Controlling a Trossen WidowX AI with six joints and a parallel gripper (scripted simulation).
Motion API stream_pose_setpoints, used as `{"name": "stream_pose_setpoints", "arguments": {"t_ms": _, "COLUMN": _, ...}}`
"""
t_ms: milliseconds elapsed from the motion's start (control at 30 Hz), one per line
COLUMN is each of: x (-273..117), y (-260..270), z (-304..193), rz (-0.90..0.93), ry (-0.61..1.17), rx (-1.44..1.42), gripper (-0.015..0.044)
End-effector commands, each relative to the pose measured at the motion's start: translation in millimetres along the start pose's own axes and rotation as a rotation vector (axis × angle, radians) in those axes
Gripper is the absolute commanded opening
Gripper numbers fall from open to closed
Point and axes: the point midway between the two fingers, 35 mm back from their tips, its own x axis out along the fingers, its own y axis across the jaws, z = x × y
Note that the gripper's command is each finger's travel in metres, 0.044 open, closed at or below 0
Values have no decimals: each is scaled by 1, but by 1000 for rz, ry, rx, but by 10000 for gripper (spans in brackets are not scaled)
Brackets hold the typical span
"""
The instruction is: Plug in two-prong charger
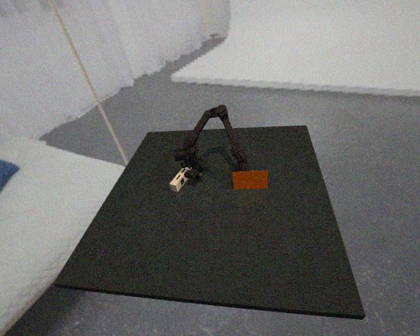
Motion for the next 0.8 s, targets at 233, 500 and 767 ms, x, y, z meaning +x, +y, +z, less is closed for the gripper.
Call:
{"name": "stream_pose_setpoints", "arguments": {"t_ms": 233, "x": 1, "y": 4, "z": 12, "rz": -6, "ry": 1, "rx": -28, "gripper": 0}}
{"name": "stream_pose_setpoints", "arguments": {"t_ms": 500, "x": 2, "y": 5, "z": 21, "rz": -7, "ry": 1, "rx": -44, "gripper": 0}}
{"name": "stream_pose_setpoints", "arguments": {"t_ms": 767, "x": 3, "y": 6, "z": 30, "rz": -8, "ry": 1, "rx": -59, "gripper": 0}}
